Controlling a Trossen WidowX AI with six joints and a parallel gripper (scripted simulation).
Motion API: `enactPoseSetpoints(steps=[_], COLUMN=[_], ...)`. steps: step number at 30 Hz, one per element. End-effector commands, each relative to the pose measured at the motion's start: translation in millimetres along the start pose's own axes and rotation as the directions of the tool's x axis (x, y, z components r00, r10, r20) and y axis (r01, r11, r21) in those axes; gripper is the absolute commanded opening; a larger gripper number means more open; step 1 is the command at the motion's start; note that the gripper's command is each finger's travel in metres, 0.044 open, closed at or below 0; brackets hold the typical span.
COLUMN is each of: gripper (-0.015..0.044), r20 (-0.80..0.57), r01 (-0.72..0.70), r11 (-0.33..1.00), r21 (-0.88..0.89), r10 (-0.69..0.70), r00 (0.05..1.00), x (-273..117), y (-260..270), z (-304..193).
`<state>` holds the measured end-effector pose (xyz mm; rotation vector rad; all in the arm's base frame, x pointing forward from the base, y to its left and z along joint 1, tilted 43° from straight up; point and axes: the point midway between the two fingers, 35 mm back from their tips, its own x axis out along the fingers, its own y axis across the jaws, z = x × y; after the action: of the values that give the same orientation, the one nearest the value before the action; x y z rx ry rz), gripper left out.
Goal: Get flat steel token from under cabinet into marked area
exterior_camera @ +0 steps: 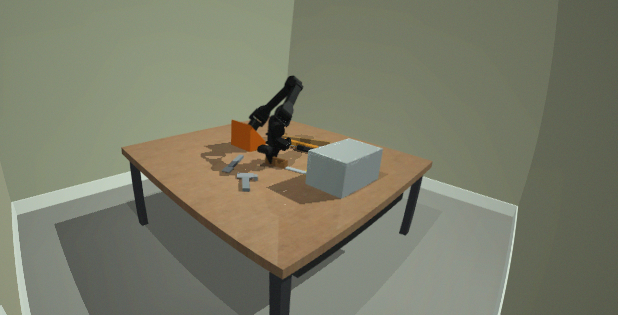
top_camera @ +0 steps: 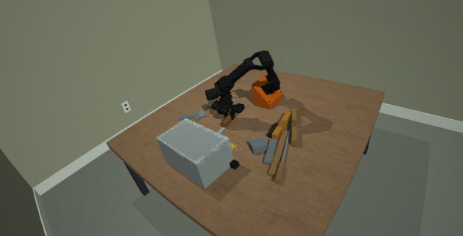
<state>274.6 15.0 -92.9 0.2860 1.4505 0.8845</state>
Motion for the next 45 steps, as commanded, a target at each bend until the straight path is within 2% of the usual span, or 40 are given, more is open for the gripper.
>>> enactPoseSetpoints(steps=[1,45], gripper=[0.0000,0.0000], r20=[0.001,0.004], r01=[0.002,0.001], r11=[1.000,1.000], r21=[-0.001,-0.003], r10=[-0.002,-0.001], r00=[1.000,1.000], x=[0,-1], y=[0,-2], z=[7,62])
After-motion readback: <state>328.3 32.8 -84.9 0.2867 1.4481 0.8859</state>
